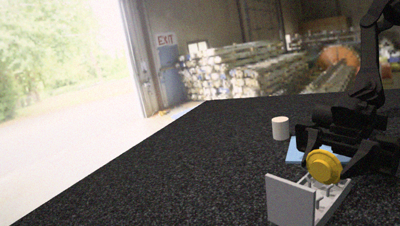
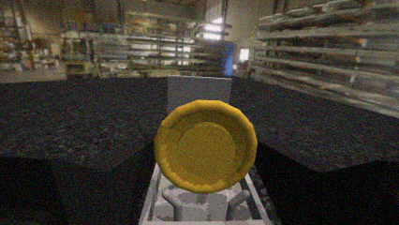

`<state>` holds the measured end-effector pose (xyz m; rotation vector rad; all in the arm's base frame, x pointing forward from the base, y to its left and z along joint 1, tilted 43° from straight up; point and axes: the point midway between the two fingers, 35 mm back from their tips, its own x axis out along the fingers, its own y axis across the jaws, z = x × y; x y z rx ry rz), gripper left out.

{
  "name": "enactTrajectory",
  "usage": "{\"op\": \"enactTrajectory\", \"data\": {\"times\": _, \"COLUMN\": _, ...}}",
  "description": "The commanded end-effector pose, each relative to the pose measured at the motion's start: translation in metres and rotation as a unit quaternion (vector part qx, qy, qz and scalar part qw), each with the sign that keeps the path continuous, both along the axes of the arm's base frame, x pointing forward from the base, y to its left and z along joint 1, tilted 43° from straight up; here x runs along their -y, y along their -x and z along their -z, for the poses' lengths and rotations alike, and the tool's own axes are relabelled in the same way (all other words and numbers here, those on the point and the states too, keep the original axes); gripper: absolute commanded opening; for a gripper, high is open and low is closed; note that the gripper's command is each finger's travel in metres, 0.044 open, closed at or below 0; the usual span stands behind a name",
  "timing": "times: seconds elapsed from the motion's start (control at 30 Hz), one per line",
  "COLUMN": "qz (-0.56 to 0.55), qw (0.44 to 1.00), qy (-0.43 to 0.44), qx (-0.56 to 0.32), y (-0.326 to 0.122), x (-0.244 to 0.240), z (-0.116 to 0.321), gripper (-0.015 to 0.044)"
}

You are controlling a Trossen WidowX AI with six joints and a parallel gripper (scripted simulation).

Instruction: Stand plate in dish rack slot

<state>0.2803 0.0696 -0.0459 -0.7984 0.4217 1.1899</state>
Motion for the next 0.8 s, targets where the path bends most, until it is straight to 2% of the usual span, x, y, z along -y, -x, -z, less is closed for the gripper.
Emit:
{"op": "enactTrajectory", "data": {"times": 0.0, "qz": 0.001, "qw": 1.000, "qy": 0.000, "qx": 0.000, "y": 0.000, "x": 0.000, "z": 0.000, "gripper": 0.0026}}
{"op": "enactTrajectory", "data": {"times": 0.47, "qz": 0.000, "qw": 1.000, "qy": 0.000, "qx": 0.000, "y": 0.000, "x": 0.000, "z": 0.000, "gripper": 0.0394}}
{"op": "enactTrajectory", "data": {"times": 0.67, "qz": 0.000, "qw": 1.000, "qy": 0.000, "qx": -0.001, "y": 0.000, "x": -0.001, "z": -0.001, "gripper": 0.0400}}
{"op": "enactTrajectory", "data": {"times": 0.77, "qz": -0.002, "qw": 1.000, "qy": 0.003, "qx": -0.007, "y": -0.003, "x": -0.021, "z": -0.022, "gripper": 0.0400}}
